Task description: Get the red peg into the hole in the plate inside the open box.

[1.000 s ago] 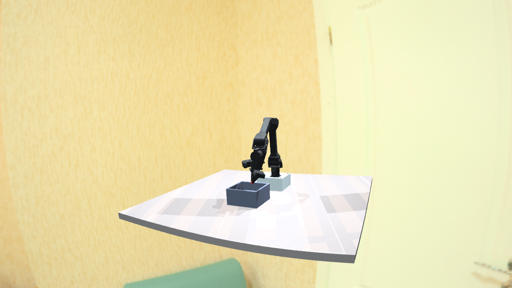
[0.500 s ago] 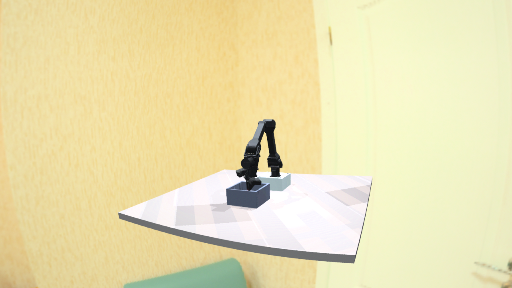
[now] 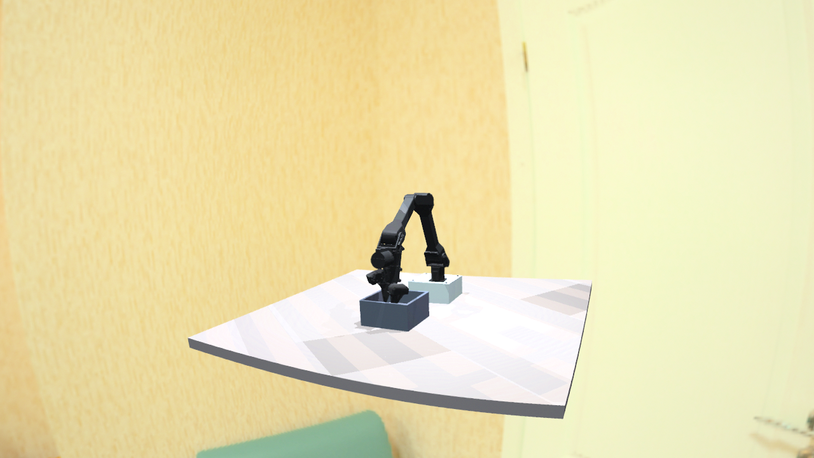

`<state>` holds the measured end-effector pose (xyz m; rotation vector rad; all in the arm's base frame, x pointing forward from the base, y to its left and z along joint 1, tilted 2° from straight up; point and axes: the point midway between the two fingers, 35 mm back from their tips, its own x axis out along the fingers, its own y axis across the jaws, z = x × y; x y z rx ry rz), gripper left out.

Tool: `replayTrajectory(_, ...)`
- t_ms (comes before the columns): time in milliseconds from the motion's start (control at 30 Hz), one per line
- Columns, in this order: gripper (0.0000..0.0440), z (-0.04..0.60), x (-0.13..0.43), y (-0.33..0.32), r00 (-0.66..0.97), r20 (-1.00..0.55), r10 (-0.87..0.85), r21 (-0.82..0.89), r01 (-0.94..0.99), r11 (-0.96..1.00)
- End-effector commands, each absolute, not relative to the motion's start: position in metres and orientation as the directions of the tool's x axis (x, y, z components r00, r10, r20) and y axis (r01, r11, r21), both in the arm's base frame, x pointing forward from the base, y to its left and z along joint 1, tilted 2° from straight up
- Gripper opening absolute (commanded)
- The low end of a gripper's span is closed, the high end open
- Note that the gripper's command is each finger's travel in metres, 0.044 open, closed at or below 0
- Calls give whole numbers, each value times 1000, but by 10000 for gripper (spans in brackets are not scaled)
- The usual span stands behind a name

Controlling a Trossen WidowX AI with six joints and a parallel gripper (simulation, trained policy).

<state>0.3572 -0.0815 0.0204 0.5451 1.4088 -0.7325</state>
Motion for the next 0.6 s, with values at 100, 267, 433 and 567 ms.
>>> replayTrajectory(100,440,31,387,-81,55,-996,-74,-11,728,685)
replayTrajectory(267,440,43,412,-77,118,-992,-37,59,715,697)
replayTrajectory(433,440,50,425,-75,152,-988,-19,94,705,703)
replayTrajectory(567,440,50,425,-75,153,-988,-19,95,705,703)
